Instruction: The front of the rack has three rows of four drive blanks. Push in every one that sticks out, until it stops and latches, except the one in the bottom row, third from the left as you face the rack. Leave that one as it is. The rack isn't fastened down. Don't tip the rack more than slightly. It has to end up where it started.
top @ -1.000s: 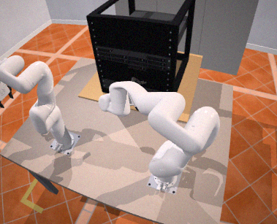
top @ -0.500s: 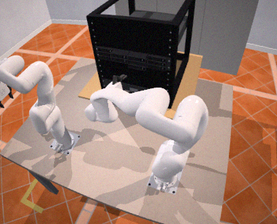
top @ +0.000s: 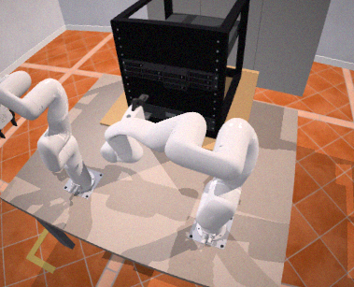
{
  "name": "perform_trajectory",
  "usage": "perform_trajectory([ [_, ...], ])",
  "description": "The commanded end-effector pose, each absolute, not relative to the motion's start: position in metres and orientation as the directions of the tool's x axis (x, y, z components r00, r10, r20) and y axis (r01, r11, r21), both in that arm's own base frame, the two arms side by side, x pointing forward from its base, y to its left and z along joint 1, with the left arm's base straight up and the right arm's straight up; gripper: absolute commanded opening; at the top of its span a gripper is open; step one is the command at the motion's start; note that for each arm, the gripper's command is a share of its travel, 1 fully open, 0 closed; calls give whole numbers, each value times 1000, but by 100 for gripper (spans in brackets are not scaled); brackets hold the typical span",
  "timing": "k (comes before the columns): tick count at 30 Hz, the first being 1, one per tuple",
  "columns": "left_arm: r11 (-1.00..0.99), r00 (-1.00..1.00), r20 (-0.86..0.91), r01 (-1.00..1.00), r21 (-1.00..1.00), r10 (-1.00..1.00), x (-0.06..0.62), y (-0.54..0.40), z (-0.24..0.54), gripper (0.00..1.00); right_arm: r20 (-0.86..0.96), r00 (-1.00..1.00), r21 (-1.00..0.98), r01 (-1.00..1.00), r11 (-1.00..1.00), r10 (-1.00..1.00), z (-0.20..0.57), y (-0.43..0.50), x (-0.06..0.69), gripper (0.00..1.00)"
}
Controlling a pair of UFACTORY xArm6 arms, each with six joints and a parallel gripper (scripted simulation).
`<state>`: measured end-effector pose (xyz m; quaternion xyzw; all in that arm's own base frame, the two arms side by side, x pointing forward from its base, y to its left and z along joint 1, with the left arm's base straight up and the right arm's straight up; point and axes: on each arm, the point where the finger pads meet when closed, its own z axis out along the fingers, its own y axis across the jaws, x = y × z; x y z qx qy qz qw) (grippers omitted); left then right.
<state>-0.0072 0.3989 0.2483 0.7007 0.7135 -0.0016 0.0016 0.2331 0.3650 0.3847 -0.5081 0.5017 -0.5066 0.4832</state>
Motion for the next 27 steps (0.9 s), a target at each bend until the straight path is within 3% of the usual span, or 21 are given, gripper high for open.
perform_trajectory([
  [1, 18, -18, 0, 1000, 0, 1000, -7, 400, 250, 100, 10, -4, -1000, -7, -10, -1000, 388, 370, 230, 100],
  [27, 18, -18, 0, 1000, 0, 1000, -7, 400, 250, 100, 1, 4, -1000, 0, -1, -1000, 389, 374, 228, 100],
])
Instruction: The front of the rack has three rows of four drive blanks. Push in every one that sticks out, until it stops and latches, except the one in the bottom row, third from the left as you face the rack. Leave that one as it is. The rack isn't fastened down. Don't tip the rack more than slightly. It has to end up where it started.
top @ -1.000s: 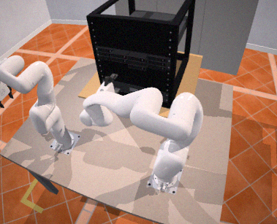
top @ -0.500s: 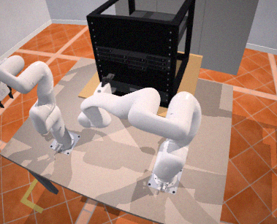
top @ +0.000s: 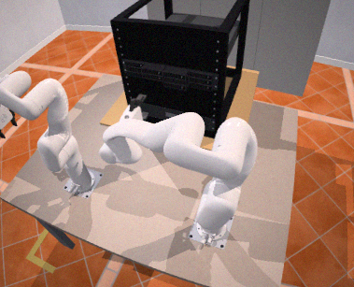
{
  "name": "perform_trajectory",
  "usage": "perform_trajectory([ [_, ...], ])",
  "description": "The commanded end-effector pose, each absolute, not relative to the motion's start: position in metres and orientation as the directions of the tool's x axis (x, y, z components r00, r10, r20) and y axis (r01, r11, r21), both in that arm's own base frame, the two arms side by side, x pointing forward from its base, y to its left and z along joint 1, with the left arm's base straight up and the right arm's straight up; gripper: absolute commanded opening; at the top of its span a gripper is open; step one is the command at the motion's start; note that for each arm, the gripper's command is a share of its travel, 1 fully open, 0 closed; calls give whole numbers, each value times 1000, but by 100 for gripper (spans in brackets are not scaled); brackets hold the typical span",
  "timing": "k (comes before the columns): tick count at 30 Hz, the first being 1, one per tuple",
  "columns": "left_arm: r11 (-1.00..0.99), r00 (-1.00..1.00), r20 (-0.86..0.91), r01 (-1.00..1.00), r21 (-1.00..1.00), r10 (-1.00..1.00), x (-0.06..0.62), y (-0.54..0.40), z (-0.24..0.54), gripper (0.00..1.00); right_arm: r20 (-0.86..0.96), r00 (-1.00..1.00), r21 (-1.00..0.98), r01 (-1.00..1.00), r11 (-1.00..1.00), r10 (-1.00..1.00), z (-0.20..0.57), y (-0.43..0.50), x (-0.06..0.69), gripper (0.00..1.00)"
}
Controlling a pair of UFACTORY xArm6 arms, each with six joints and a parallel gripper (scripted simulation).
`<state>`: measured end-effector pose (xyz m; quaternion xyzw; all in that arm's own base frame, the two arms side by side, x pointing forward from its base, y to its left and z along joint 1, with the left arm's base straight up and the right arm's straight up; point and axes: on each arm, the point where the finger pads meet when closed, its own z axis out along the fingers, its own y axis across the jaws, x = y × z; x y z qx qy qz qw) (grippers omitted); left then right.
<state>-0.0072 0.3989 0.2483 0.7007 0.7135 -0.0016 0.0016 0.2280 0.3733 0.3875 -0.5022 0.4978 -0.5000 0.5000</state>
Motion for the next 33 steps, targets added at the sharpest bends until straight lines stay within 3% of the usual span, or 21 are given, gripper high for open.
perform_trajectory([
  [1, 18, -18, 0, 1000, 0, 1000, -7, 400, 250, 100, 1, 4, -1000, 0, -1, -1000, 389, 374, 229, 100],
  [14, 18, -18, 0, 1000, 0, 1000, -7, 400, 250, 100, 0, 4, -1000, 0, 0, -1000, 385, 384, 251, 100],
  [33, 18, -18, 0, 1000, 0, 1000, -7, 400, 250, 100, 0, 4, -1000, 0, 0, -1000, 367, 426, 338, 100],
])
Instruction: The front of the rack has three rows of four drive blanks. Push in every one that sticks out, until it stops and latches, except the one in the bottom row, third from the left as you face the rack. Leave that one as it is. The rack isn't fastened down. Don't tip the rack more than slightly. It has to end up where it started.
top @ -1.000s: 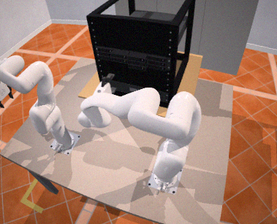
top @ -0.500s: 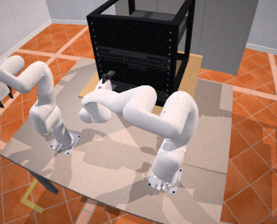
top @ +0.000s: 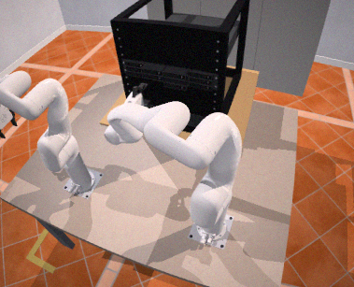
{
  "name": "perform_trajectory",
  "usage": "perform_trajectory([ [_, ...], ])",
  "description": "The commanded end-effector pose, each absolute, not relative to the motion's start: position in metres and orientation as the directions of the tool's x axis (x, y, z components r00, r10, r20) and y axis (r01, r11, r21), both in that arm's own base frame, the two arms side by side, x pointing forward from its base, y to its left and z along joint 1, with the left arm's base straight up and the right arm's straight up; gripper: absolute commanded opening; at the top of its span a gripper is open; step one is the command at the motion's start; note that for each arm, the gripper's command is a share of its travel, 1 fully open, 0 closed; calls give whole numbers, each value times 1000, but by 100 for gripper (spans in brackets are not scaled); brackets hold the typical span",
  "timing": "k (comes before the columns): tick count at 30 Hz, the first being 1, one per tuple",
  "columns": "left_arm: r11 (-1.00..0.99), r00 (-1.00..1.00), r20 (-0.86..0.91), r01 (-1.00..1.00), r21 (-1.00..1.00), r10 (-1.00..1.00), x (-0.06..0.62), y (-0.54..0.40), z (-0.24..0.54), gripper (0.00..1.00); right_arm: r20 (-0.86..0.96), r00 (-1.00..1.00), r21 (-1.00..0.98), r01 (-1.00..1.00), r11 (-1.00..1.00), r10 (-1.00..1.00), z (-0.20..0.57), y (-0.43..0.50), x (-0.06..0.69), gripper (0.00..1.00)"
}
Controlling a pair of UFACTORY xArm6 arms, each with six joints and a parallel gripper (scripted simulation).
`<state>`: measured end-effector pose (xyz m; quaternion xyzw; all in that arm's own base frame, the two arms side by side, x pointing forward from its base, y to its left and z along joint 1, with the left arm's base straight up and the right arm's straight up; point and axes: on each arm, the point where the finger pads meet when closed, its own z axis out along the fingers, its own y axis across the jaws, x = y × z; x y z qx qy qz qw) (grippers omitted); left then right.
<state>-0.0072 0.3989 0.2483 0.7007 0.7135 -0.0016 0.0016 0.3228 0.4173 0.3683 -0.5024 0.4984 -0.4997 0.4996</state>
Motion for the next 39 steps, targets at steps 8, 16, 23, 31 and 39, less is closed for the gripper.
perform_trajectory([
  [8, 18, -18, 0, 1000, 0, 1000, -7, 400, 250, 100, 0, 4, -1000, 0, 0, -1000, 361, 441, 369, 100],
  [16, 18, -18, 0, 1000, 0, 1000, -7, 400, 250, 100, 0, 4, -1000, 0, 0, -1000, 360, 445, 378, 100],
  [23, 18, -18, 0, 1000, 0, 1000, -7, 400, 250, 100, 0, 4, -1000, 0, 0, -1000, 360, 445, 379, 100],
  [31, 18, -18, 0, 1000, 0, 1000, -7, 400, 250, 100, 0, 4, -1000, 0, 0, -1000, 360, 445, 379, 100],
  [39, 18, -18, 0, 1000, 0, 1000, -7, 400, 250, 100, 0, 4, -1000, 0, 0, -1000, 360, 445, 379, 100],
])
